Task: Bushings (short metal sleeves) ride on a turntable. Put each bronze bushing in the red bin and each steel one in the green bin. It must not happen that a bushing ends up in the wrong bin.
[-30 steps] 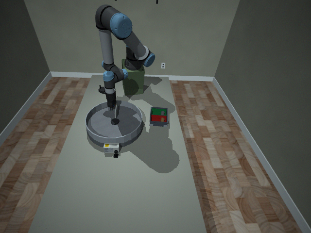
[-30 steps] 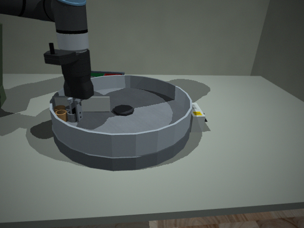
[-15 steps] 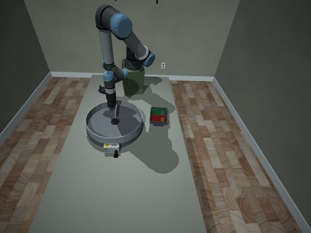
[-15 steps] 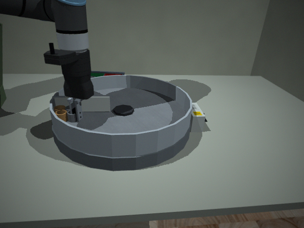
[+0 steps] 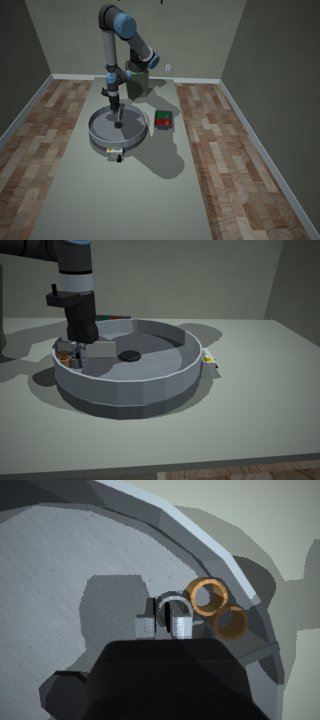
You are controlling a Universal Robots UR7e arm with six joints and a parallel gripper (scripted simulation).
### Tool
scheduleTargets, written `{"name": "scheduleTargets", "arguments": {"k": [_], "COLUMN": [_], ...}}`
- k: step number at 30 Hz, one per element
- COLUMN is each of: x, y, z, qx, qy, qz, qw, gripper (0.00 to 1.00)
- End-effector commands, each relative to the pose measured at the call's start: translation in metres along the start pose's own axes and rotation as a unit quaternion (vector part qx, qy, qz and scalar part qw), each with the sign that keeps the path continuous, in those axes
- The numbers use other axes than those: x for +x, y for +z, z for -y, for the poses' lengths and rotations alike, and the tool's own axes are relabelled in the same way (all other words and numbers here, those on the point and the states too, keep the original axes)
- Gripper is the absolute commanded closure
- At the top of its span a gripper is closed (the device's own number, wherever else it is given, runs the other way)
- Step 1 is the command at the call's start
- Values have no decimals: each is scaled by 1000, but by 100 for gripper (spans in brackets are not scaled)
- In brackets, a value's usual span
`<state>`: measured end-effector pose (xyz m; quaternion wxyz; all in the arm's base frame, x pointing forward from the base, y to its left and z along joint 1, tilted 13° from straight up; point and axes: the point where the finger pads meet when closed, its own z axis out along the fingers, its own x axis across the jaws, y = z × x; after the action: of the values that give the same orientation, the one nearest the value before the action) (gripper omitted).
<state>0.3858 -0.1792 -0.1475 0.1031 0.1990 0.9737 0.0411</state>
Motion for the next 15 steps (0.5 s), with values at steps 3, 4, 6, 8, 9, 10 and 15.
{"name": "scheduleTargets", "arguments": {"k": [3, 4, 6, 8, 9, 10, 15], "x": [0, 0, 0, 0, 0, 0, 0], "y": [-2, -2, -3, -4, -4, -4, -4], "z": [0, 0, 0, 0, 0, 0, 0], "qx": [0, 0, 0, 0, 0, 0, 0], "qy": [0, 0, 0, 0, 0, 0, 0], "qz": [0, 0, 0, 0, 0, 0, 0], "qw": [1000, 1000, 1000, 1000, 1000, 1000, 1000], "gripper": [100, 100, 100, 100, 100, 100, 100]}}
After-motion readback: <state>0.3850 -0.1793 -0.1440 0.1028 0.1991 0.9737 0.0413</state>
